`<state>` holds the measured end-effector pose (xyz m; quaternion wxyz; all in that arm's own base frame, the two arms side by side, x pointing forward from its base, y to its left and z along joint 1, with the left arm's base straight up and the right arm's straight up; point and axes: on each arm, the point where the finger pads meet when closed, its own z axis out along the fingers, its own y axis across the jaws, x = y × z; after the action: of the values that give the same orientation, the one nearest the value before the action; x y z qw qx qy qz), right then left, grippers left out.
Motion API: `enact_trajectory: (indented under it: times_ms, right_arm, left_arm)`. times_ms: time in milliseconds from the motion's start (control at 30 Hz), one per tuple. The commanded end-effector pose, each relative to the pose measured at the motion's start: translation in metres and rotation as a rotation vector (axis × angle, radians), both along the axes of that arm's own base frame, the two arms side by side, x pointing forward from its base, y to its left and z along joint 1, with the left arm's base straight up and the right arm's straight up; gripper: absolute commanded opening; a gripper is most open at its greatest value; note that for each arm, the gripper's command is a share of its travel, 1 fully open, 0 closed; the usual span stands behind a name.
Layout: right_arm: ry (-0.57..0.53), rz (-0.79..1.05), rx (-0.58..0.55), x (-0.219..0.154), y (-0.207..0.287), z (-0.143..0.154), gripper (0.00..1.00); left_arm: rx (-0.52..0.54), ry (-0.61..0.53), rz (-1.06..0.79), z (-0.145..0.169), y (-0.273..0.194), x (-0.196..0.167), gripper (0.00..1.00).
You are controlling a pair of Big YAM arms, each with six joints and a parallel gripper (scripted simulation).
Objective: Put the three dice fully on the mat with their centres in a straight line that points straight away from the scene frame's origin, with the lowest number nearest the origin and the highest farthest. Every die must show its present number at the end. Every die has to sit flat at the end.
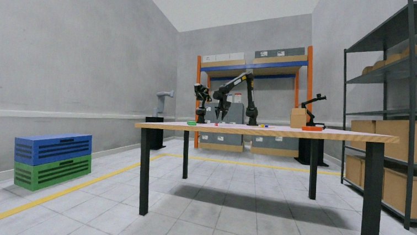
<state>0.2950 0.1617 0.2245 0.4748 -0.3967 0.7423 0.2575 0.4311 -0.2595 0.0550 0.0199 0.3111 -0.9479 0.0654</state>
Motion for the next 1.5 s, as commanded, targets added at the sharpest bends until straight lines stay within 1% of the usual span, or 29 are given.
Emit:
enact_trajectory:
  times_ms: [0,133,200,267,367,600,667,767,833,900,967,1033,1100,1200,1467]
  right_arm:
    - [-0.056,0.011,-0.047,-0.002,-0.021,0.011,1.00]
    - [-0.037,-0.003,-0.032,-0.013,-0.036,0.007,1.00]
    - [-0.038,-0.007,-0.026,-0.013,-0.040,0.011,1.00]
    - [-0.014,-0.014,-0.015,-0.015,-0.041,0.006,1.00]
    - [-0.004,-0.007,-0.010,-0.016,-0.038,0.005,1.00]
    - [-0.020,-0.007,-0.011,-0.014,-0.038,0.009,1.00]
    - [-0.019,-0.007,-0.011,-0.014,-0.038,0.008,1.00]
    - [-0.028,-0.008,-0.012,-0.012,-0.039,0.013,1.00]
    - [-0.028,-0.008,-0.012,-0.012,-0.039,0.013,1.00]
    - [-0.028,-0.008,-0.012,-0.012,-0.039,0.013,1.00]
    - [-0.028,-0.008,-0.012,-0.012,-0.039,0.013,1.00]
    - [-0.028,-0.008,-0.012,-0.012,-0.039,0.013,1.00]
    - [-0.028,-0.008,-0.012,-0.012,-0.039,0.013,1.00]
    - [-0.028,-0.008,-0.012,-0.012,-0.039,0.013,1.00]
    - [-0.028,-0.008,-0.012,-0.012,-0.039,0.013,1.00]
  left_arm:
    - [0.031,-0.001,0.086,0.009,-0.018,0.016,0.44]
    - [0.095,-0.007,0.063,0.005,-0.035,0.005,0.44]
    - [0.111,-0.011,0.055,0.004,-0.038,0.003,0.44]
    - [0.123,-0.017,0.040,0.004,-0.040,0.002,0.44]
    - [0.124,-0.017,0.043,0.004,-0.035,0.005,0.44]
    - [0.120,-0.020,0.043,0.004,-0.036,0.006,0.44]
    - [0.121,-0.018,0.054,0.000,-0.031,0.014,0.44]
    - [0.129,-0.007,0.053,-0.024,-0.033,0.003,0.44]
    - [0.143,0.013,0.051,-0.041,-0.026,-0.009,0.44]
    - [0.143,0.013,0.050,-0.047,-0.024,-0.013,0.44]
    - [0.134,0.001,0.049,-0.040,-0.032,-0.003,0.43]
    - [0.134,0.001,0.049,-0.040,-0.032,-0.003,0.43]
    - [0.118,-0.021,0.050,-0.034,-0.040,0.008,0.38]
    - [0.134,0.000,0.051,-0.046,-0.030,-0.003,0.33]
    - [0.136,0.004,0.051,-0.046,-0.030,-0.003,0.16]
